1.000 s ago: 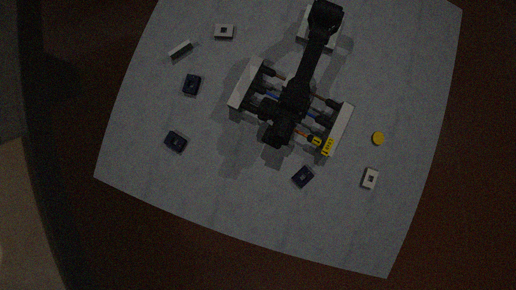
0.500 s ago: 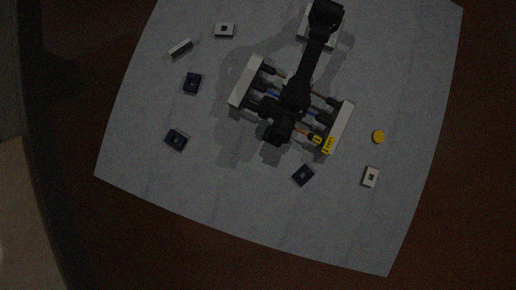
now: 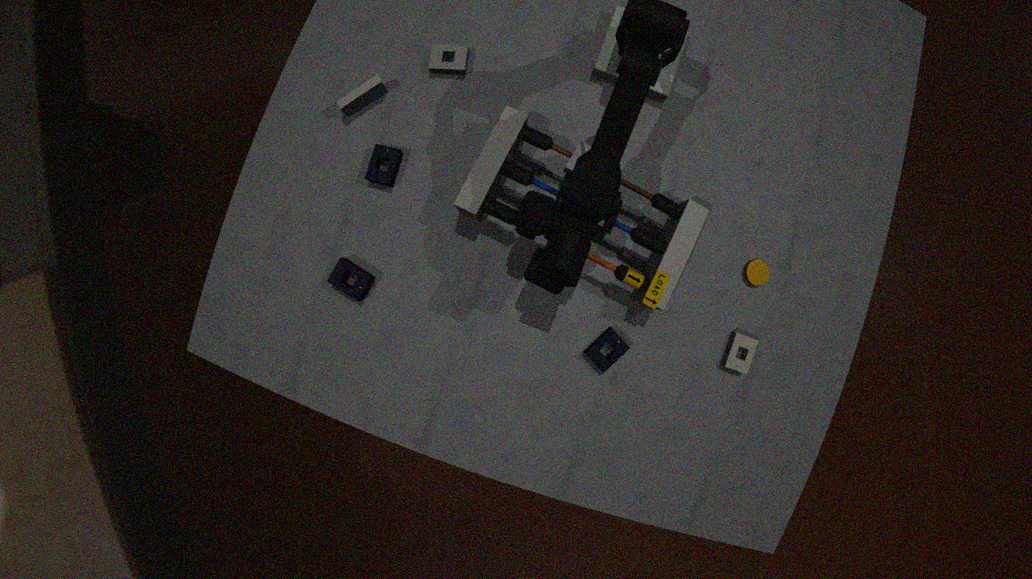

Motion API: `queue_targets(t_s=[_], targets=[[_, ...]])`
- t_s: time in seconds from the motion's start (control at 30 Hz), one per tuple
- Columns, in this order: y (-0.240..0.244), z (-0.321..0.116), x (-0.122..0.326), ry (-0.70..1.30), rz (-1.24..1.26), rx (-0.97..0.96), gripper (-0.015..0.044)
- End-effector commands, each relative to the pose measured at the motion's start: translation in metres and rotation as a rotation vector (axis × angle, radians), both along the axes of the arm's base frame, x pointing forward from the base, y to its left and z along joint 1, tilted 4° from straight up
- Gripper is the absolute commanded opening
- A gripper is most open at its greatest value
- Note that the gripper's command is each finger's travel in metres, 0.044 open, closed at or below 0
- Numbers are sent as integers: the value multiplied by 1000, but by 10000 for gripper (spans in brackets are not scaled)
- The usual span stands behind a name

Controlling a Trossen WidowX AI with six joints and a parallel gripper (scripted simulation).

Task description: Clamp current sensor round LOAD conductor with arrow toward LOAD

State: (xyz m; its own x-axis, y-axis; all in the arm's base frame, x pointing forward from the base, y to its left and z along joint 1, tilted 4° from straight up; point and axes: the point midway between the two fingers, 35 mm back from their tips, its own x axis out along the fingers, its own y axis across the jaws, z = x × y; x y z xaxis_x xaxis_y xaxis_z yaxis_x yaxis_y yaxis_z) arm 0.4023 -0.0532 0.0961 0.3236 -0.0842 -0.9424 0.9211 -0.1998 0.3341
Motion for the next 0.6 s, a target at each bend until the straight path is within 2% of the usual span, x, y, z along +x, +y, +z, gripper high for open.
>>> queue_targets(t_s=[0.0, 0.27, 0.53, 0.57], targets=[[0, 0, 0, 0, 0, 0, 264], [0, 0, 0, 0, 0, 0, 210], [0, 1, 0, -3, 0, 0, 0], [0, 1, 0, -3, 0, 0, 0]])
